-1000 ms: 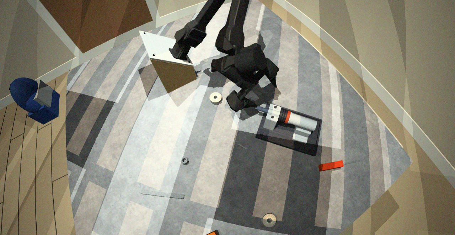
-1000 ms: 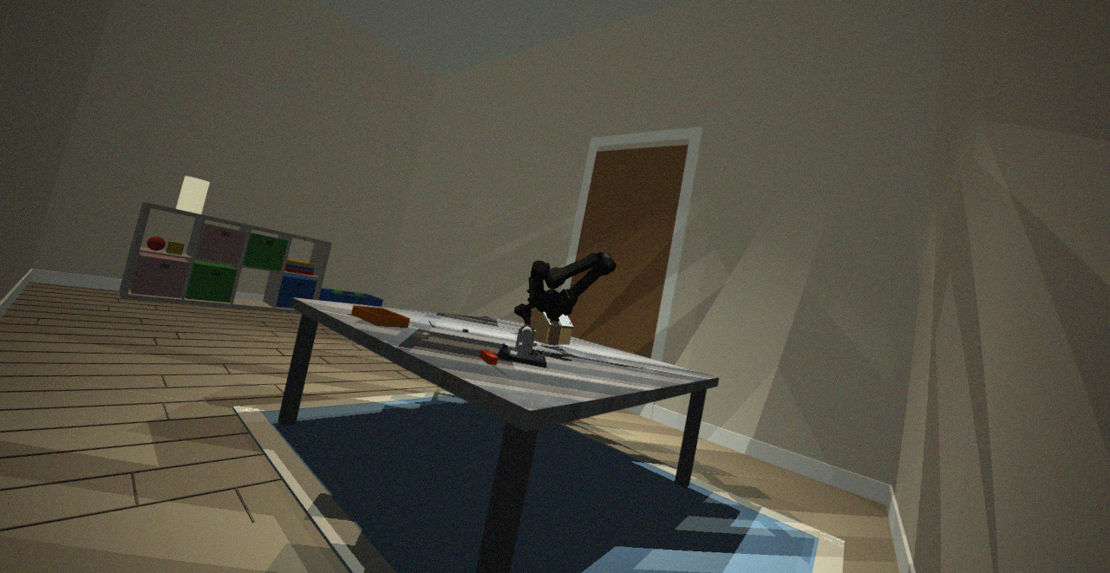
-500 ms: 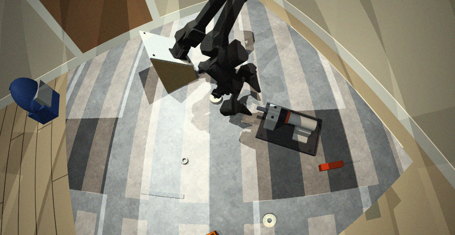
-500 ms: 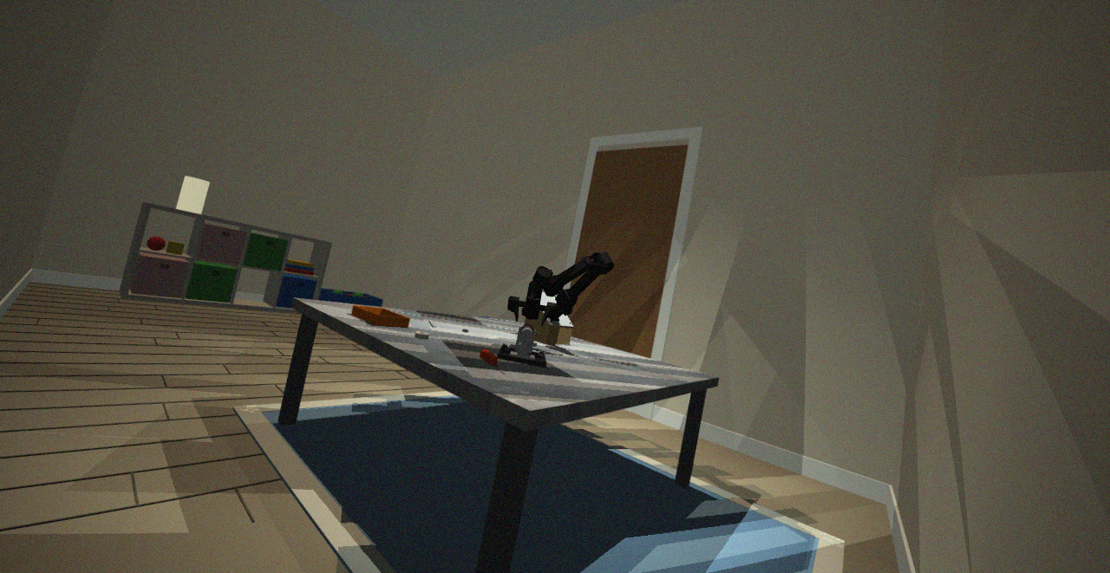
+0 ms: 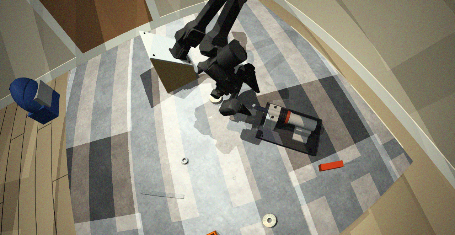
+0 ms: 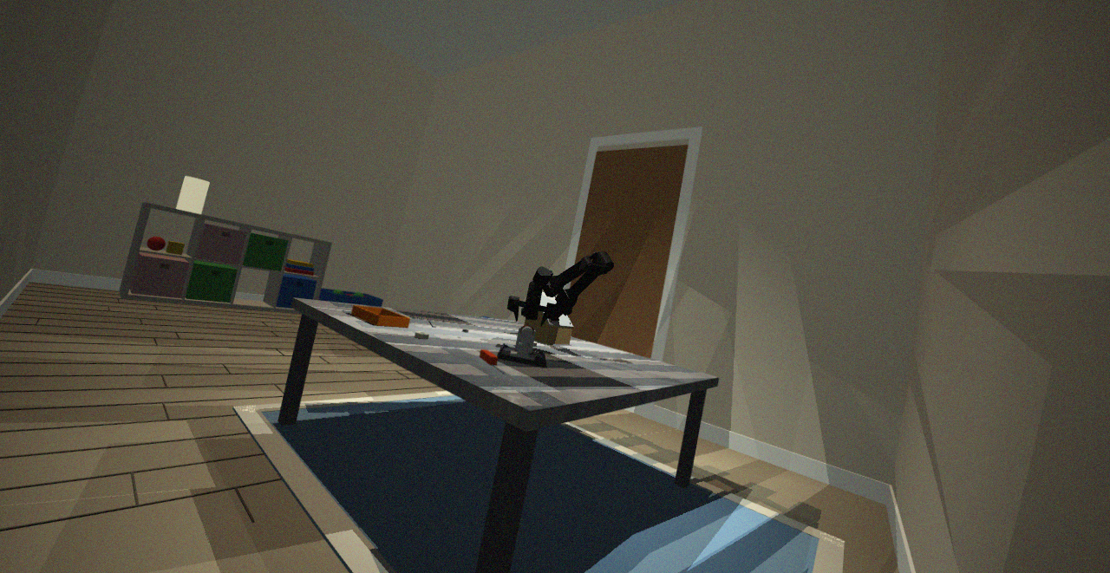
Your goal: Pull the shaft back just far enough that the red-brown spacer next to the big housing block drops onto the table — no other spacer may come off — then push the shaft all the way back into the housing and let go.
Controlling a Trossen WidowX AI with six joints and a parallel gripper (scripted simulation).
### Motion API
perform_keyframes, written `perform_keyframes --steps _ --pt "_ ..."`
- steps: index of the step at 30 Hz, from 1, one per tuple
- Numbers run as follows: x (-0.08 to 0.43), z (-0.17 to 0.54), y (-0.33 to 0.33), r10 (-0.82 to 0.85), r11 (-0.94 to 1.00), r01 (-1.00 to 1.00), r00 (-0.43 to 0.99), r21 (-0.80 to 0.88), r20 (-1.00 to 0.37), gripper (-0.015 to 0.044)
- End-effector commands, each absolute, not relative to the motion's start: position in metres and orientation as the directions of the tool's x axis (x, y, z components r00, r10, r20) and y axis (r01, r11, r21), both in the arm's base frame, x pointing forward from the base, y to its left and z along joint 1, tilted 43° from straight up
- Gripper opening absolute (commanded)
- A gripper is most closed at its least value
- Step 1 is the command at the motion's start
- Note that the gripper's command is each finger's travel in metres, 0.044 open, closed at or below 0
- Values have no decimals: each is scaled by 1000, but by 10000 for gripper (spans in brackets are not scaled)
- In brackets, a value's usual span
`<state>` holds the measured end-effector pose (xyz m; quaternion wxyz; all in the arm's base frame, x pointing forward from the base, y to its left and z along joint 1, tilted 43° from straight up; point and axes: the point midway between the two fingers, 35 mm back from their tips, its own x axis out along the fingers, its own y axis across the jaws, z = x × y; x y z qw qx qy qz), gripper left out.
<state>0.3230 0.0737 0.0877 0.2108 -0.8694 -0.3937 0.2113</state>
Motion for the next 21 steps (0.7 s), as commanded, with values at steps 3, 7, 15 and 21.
perform_keyframes --steps 3,7,15,21 --pt "323 86 73 771 -606 595 604 -528 -204 440" --pt "323 86 73 771 -606 595 604 -528 -204 440" --pt "326 86 76 771 -606 595 604 -527 -205 440" --pt "332 84 83 771 -607 595 603 -527 -206 440"
